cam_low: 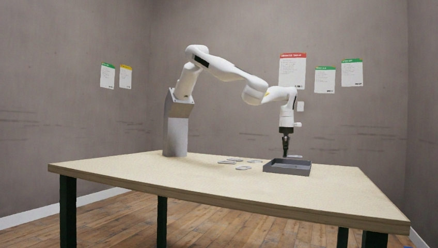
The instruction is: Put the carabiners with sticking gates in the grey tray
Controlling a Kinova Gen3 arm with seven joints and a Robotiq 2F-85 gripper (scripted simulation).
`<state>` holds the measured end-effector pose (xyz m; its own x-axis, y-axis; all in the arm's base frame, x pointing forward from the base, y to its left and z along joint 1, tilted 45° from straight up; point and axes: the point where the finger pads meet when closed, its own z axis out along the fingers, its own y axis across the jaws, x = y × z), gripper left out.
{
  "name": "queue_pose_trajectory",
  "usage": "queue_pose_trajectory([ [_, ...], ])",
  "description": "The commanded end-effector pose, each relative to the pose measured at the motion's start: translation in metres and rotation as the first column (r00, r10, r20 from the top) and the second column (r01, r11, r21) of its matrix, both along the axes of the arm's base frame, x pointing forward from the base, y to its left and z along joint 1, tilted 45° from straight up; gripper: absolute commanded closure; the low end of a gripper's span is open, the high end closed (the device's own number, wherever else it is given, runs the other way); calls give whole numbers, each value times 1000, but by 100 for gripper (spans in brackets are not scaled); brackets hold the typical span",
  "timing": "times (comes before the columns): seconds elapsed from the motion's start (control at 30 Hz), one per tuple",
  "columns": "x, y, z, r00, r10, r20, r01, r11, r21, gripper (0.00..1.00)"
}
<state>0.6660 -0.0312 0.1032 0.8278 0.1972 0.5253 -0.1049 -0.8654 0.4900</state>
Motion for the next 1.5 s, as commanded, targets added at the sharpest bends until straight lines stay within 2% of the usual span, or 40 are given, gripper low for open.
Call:
queue_pose_trajectory([
  [0.0, 1, -2, -7, 1000, -8, -9, 8, 1000, 7, 100],
  [0.27, 1, -2, -7, 1000, -8, -9, 8, 1000, 7, 100],
  [0.3, 21, -20, -34, 1000, -8, -8, 8, 1000, 6, 100],
  [1.47, 23, -21, -37, 1000, -8, -7, 8, 1000, 6, 100],
])
